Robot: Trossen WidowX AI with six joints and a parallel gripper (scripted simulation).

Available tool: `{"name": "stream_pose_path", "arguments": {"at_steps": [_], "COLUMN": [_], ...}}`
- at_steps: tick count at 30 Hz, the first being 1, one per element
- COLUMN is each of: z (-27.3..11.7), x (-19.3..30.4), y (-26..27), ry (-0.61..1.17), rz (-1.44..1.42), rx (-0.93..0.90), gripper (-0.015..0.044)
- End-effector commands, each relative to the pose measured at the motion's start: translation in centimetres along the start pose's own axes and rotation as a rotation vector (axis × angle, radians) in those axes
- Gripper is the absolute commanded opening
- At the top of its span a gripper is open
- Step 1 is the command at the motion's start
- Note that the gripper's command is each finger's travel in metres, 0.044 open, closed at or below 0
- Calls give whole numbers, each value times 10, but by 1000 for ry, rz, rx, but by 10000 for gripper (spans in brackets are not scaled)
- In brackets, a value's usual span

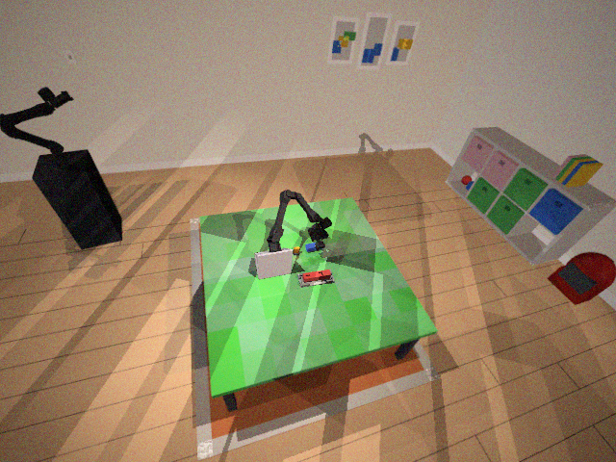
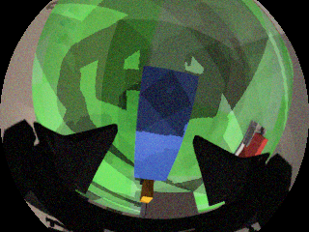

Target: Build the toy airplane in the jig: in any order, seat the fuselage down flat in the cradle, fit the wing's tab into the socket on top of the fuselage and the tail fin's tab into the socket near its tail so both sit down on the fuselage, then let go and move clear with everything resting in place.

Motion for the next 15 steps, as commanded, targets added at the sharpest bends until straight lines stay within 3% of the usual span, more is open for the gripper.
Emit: {"name": "stream_pose_path", "arguments": {"at_steps": [1,4,13,15], "z": [8,11,11,11], "x": [2,2,2,2], "y": [-2,-2,-2,-2], "ry": [5,5,5,5], "rz": [9,9,9,9], "rx": [3,3,3,3], "gripper": [440,440,204,190]}}
Point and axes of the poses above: the point midway between the two fingers, 35 mm back from their tips, its own z axis out along the fingers, its own y axis across the jaws, x = y × z, the point moved 4 cm from there along -z, back along the fingers, and after that the axes turned 14 degrees about -z, right-handed, at the moved point
